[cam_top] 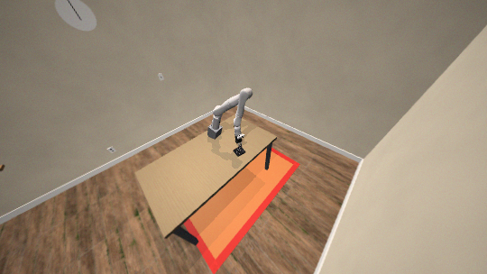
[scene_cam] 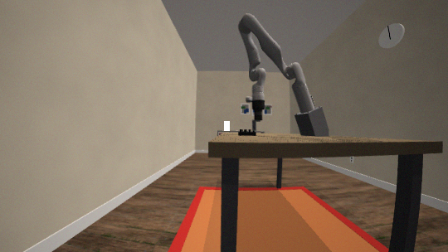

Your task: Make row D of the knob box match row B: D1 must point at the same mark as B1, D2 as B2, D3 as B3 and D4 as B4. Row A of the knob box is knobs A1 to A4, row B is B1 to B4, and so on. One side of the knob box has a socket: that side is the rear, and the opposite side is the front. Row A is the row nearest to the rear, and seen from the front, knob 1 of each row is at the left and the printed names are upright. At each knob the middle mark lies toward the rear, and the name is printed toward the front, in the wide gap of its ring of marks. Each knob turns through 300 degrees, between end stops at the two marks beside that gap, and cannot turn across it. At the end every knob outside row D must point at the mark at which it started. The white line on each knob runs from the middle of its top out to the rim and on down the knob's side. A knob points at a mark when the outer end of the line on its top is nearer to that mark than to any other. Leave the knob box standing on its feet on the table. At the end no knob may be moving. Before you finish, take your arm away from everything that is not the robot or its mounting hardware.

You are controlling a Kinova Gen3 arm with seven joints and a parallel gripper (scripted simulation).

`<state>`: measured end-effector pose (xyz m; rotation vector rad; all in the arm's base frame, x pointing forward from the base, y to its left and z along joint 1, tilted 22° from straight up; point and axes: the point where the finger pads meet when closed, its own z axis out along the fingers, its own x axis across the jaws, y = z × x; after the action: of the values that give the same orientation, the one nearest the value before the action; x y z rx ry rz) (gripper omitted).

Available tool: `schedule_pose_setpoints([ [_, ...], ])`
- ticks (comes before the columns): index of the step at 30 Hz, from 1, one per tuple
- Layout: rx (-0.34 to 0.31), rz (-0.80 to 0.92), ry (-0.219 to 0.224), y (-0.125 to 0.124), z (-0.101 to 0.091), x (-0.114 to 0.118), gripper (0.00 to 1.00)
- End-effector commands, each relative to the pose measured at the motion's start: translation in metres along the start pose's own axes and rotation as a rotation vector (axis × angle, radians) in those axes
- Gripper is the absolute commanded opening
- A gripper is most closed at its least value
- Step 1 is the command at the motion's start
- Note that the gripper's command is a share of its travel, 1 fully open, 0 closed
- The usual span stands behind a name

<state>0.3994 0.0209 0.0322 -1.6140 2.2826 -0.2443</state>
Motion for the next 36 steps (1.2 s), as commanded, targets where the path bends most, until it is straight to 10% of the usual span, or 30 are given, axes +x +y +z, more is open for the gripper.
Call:
schedule_pose_setpoints([
  [1,0.007,0.000,-0.003,-0.0032,0.0005,-0.0014,0.46],
  [24,0.007,0.000,-0.003,-0.0032,0.0005,-0.0014,0.46],
  [25,0.007,0.000,-0.003,-0.0032,0.0005,-0.0014,0.30],
  [36,0.007,0.000,-0.003,-0.0032,0.0005,-0.0014,0.30],
])
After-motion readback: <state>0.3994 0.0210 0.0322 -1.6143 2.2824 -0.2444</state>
